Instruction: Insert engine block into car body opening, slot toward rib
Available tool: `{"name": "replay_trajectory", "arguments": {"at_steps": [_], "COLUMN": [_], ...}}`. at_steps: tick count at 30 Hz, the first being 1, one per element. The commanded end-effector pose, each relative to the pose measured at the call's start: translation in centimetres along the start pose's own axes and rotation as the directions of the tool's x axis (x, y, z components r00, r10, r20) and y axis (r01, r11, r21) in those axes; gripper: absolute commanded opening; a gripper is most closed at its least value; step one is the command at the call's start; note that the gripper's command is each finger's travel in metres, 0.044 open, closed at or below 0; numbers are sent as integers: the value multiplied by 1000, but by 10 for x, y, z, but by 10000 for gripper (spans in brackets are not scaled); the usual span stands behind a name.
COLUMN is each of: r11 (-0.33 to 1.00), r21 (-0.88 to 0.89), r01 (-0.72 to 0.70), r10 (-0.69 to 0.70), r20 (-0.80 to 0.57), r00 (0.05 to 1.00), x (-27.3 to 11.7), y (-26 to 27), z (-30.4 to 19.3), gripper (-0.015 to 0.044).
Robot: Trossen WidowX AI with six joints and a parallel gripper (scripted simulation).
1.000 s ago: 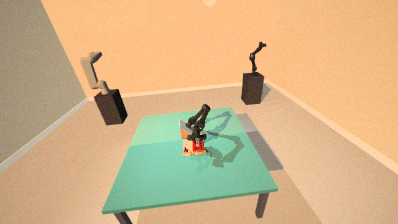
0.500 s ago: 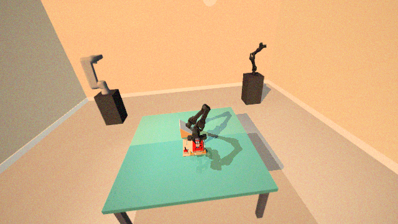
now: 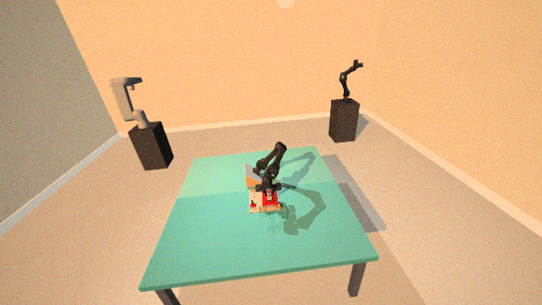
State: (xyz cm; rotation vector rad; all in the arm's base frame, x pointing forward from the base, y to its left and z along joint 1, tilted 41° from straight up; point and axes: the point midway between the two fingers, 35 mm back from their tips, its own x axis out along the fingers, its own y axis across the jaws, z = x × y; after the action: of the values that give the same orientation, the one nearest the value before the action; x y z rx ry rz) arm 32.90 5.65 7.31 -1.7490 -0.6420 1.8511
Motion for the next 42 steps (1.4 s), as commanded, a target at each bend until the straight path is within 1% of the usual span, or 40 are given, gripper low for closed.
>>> {"name": "replay_trajectory", "arguments": {"at_steps": [1,42], "r11": [1000,1000], "r21": [2,3], "r01": [5,6], "r10": [-5,-6], "r20": [-1,-1], "r00": [1000,1000], "x": [1,8], "y": [-1,-1], "z": [0,0], "gripper": [159,159]}}
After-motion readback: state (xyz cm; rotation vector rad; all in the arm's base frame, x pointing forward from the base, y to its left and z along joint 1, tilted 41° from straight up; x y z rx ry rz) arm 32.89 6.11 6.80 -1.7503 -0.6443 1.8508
